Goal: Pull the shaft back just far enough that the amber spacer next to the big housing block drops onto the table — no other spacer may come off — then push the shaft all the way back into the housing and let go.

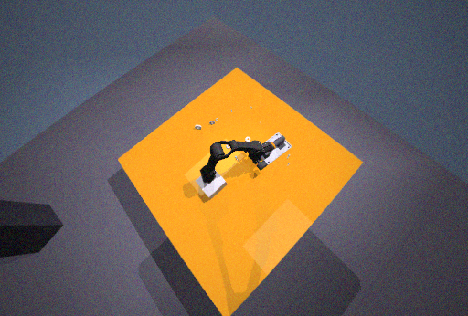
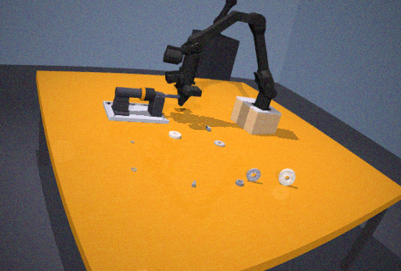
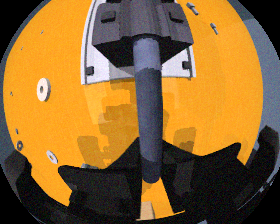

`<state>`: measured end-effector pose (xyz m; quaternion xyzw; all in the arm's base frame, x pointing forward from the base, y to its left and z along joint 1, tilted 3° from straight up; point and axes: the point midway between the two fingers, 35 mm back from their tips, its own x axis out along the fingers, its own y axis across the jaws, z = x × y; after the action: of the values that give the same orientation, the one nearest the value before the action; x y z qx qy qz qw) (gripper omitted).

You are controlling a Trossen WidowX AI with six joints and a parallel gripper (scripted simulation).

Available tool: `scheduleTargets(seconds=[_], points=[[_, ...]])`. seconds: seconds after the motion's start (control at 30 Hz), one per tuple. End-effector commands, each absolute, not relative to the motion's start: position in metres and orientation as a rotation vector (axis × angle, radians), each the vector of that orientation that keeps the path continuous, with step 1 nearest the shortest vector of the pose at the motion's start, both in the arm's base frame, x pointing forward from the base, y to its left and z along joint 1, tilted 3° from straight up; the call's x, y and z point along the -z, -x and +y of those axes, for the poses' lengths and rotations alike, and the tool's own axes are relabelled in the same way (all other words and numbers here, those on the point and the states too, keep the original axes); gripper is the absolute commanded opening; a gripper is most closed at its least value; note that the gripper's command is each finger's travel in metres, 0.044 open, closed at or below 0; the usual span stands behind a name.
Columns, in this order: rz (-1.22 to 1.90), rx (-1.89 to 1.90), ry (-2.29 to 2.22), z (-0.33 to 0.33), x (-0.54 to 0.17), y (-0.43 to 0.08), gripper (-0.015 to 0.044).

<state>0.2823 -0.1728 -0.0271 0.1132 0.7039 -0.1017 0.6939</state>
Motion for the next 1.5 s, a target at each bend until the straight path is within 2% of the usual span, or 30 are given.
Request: scheduleTargets(seconds=[0.0, 1.47], points=[[1.572, 0.226, -0.249, -0.1730, 0.0262, -0.2817, 0.0000], [1.572, 0.226, -0.249, -0.1719, 0.0262, -0.2781, 0.0000]])
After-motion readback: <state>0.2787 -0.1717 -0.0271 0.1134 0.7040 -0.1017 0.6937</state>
